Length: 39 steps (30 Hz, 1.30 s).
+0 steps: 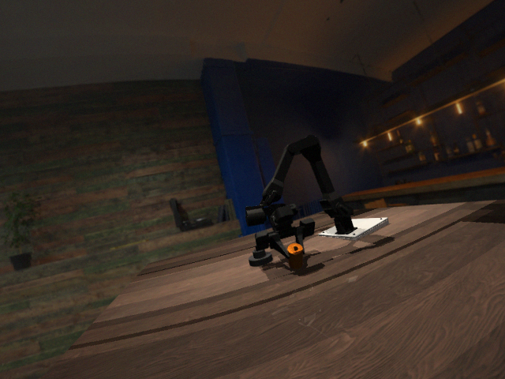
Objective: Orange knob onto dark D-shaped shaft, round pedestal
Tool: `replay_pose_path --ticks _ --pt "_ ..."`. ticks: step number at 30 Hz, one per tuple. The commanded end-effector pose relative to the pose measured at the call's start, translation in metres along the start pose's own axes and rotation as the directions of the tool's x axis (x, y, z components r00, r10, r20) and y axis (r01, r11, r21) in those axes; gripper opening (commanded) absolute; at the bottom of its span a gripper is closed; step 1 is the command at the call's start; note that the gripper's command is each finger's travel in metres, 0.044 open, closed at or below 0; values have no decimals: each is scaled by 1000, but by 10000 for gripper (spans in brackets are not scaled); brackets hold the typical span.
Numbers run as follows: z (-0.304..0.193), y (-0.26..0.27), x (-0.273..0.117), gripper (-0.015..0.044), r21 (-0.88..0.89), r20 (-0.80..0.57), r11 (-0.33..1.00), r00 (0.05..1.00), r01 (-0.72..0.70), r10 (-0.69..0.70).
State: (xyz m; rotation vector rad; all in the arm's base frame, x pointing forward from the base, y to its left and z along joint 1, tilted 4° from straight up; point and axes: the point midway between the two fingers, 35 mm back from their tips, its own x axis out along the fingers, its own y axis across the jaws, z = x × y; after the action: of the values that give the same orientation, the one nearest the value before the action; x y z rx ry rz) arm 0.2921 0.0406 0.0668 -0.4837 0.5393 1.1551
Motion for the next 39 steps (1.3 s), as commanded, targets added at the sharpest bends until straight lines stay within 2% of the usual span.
replay_pose_path --ticks 1,6,9,18,21,39 --pt "-5 2 -2 180 4 81 1000 997 -3 3" --pt "-10 2 -4 180 4 166 1000 986 -4 3" --pt "-9 2 -5 180 4 126 1000 992 -3 3" --pt "-12 2 -9 180 4 122 1000 992 -3 3" --pt "-10 3 -7 259 5 126 1000 992 -6 5" --pt "-10 3 -7 260 5 126 1000 992 -6 5"
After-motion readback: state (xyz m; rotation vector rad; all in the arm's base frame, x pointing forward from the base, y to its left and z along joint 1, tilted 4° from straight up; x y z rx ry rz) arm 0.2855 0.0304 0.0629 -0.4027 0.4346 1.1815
